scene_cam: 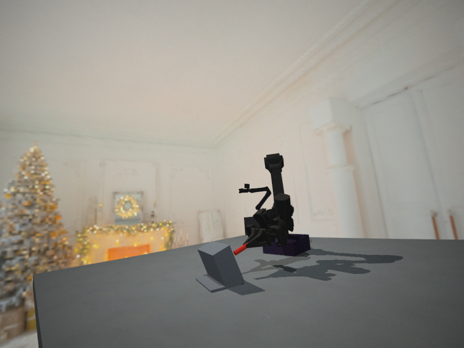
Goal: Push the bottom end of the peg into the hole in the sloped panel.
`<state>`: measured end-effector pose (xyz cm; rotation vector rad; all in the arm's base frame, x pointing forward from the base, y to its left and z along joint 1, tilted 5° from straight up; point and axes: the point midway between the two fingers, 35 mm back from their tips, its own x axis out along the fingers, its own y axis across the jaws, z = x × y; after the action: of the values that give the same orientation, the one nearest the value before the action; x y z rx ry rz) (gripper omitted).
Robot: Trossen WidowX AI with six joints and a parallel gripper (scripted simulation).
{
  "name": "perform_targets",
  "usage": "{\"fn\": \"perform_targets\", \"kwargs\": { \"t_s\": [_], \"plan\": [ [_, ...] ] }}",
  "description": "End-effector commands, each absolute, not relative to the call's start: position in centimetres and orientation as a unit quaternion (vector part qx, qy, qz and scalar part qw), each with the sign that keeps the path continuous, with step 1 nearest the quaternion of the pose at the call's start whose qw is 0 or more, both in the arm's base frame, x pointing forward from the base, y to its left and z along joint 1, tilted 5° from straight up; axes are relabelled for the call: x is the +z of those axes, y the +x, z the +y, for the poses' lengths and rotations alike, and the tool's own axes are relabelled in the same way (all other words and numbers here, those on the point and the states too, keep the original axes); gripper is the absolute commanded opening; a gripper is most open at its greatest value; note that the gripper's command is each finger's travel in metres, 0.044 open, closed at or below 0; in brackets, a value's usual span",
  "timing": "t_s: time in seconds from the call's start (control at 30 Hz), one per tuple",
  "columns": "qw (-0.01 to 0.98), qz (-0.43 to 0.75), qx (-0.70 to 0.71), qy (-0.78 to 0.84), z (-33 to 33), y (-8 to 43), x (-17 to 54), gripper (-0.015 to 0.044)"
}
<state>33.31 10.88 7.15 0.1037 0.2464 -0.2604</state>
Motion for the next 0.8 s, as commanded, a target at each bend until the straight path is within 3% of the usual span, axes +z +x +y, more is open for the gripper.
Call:
{"fn": "perform_targets", "kwargs": {
  "t_s": [0.0,0.77],
  "plan": [
    [0.982,0.126,-0.129,0.048,10.8,33.5,6.8,0.0000],
    [0.983,0.122,-0.130,0.054,10.3,35.3,6.5,0.0000]
  ]
}}
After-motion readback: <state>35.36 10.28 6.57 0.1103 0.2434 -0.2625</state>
